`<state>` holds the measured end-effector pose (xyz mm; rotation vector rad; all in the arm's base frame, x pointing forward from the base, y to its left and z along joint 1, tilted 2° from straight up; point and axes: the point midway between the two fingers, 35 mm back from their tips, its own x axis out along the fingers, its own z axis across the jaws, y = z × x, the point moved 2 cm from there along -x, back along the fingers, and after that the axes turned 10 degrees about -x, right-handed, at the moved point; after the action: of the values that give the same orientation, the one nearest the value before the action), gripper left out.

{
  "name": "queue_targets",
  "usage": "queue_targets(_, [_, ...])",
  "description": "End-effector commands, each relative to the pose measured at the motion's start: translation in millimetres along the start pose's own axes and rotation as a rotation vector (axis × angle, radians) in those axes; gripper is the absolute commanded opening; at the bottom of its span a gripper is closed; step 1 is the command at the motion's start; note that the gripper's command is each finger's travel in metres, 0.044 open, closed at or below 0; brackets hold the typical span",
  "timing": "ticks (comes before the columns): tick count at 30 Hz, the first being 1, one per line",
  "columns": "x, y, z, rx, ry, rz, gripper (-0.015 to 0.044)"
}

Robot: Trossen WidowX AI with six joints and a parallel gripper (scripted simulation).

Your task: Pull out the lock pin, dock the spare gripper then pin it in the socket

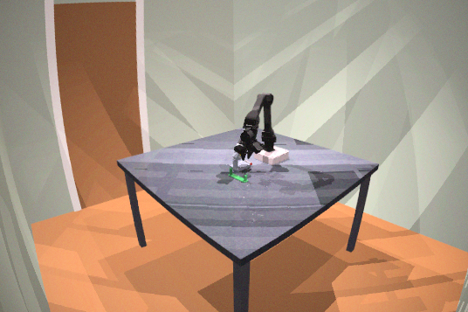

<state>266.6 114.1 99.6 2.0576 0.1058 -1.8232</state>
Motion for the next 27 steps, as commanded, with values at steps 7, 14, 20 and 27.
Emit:
queue_targets(7, [-23,-11,-3,-0.003,-0.002,-0.001,0.02])
queue_targets(14, [-40,-18,-4,-0.007,-0.002,-0.002,0.02])
queue_targets(20, [-55,-24,-6,-0.01,-0.002,-0.003,0.02])
queue_targets(27, [-53,-23,-5,-0.012,-0.001,-0.002,0.0331])
